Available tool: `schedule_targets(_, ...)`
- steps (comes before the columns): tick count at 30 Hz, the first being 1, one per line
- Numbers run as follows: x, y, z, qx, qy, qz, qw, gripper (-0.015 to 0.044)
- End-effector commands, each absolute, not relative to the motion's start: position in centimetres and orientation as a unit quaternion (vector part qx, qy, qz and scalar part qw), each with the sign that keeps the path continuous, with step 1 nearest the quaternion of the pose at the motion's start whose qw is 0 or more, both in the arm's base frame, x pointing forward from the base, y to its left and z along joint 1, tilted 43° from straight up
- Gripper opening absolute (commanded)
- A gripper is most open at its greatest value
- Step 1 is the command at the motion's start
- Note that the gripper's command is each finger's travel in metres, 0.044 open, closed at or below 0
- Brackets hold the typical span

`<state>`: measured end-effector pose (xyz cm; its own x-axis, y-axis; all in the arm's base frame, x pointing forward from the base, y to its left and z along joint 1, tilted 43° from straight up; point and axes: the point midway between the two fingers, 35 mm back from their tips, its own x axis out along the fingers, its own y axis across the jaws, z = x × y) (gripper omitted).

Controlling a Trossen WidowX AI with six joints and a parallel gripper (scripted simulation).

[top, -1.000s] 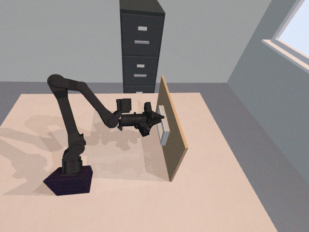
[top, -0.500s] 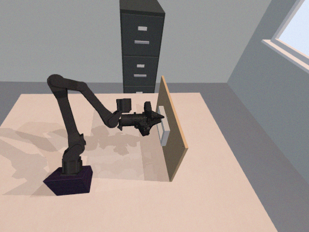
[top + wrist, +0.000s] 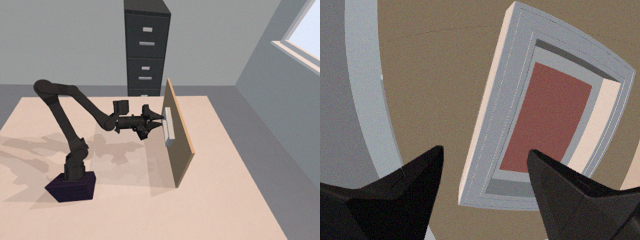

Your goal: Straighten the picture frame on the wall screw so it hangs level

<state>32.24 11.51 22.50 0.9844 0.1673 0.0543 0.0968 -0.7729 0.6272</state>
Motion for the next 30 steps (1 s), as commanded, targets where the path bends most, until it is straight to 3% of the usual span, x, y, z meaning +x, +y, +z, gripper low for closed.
schedule_targets(1,28.8,11.1,21.9,0.962,0.076,0.043,0.26,0.026)
schedule_targets(6,25.6,10.4,20.9,0.979,0.08,0.037,0.181,0.026)
schedule_targets(12,25.8,10.5,21.6,0.977,0.078,0.042,0.195,0.026)
schedule_targets(30,17.9,5.6,22.6,0.983,0.059,0.023,0.171,0.026)
